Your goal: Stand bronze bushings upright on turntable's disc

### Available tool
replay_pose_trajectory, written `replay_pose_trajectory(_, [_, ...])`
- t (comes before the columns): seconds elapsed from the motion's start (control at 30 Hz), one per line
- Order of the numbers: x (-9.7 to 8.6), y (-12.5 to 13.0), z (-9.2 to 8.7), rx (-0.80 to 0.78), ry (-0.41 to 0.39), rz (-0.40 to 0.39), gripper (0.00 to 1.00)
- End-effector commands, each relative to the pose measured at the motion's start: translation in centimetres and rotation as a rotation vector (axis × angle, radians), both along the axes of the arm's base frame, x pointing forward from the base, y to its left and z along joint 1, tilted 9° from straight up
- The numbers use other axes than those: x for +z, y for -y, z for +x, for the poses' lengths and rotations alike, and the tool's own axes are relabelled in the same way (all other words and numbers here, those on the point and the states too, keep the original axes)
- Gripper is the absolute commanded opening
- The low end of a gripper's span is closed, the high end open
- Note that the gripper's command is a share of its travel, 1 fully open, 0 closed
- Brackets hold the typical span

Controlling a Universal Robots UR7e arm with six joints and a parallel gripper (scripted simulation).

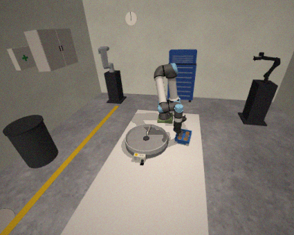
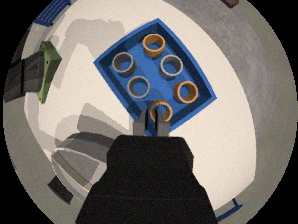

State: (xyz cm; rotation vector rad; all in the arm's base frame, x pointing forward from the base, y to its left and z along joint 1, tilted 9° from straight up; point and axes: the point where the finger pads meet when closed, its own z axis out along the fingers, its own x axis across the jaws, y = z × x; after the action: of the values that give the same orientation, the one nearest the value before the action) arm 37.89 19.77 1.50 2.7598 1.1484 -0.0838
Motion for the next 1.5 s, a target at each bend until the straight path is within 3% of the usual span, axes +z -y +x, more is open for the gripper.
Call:
replay_pose_trajectory(0.0, [-0.62, 0.06, 0.13, 0.000, 0.003, 0.001, 0.36])
replay_pose_trajectory(1.47, [-1.30, 0.16, 0.14, 0.000, 0.003, 0.001, 0.36])
